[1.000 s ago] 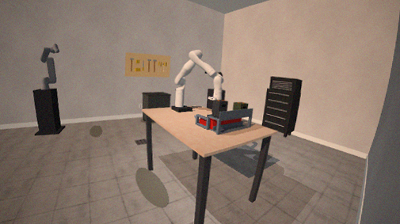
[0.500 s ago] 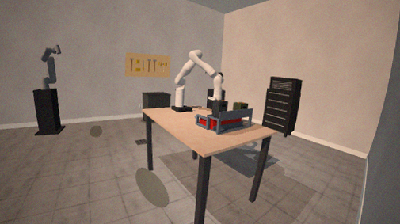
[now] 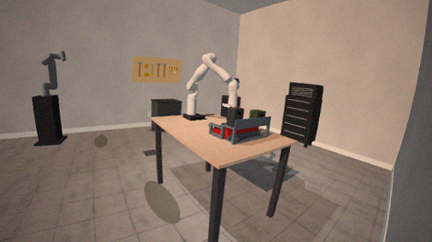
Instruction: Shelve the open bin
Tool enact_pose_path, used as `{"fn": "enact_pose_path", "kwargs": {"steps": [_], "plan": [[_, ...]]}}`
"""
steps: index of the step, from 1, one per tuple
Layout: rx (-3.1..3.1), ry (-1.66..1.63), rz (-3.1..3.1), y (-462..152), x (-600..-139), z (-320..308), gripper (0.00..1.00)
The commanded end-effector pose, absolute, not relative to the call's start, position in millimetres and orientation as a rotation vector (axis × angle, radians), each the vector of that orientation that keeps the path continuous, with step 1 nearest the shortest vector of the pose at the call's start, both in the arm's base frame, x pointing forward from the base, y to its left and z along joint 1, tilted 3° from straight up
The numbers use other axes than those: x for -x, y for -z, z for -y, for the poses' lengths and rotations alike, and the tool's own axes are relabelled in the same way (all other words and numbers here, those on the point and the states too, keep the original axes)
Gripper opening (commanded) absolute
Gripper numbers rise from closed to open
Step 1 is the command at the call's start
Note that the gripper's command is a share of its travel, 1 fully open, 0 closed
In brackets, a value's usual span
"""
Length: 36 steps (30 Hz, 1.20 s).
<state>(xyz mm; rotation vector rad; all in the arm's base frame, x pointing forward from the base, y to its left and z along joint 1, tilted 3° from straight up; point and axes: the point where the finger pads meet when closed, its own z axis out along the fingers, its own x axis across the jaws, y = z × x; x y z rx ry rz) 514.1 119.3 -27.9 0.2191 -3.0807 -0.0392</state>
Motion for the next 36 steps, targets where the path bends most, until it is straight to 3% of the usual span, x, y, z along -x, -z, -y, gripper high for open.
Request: {"fn": "enact_pose_path", "kwargs": {"steps": [1, 36], "plan": [[-0.219, 0.04, 3.085, 26, -515, -119, 0.0], [-0.219, 0.04, 3.085, 2, -497, -116, 0.0]]}}
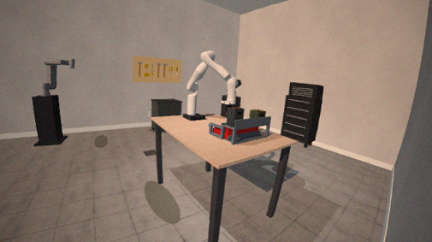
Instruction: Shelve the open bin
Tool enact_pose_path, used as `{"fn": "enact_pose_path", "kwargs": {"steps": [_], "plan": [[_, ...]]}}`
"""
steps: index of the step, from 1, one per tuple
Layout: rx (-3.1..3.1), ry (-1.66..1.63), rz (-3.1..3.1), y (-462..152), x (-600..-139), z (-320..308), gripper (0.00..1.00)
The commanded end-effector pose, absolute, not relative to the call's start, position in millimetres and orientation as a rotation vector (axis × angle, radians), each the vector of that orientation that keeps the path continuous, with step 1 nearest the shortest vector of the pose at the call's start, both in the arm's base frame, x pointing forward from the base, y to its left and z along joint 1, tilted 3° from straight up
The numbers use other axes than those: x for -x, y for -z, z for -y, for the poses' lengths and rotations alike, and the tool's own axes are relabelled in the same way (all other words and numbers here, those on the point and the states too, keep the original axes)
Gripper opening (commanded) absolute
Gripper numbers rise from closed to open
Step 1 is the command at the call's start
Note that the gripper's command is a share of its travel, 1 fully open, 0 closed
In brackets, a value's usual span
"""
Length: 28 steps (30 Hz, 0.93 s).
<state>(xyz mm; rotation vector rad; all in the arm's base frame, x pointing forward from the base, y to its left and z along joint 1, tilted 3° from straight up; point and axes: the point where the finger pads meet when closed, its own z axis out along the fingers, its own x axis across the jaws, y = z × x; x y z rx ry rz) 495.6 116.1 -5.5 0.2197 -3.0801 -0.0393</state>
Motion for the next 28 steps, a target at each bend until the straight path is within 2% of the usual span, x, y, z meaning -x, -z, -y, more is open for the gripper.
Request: {"fn": "enact_pose_path", "kwargs": {"steps": [1, 28], "plan": [[-0.219, 0.04, 3.085, 1, -497, -116, 0.0], [-0.219, 0.04, 3.085, -54, -500, -115, 0.0]]}}
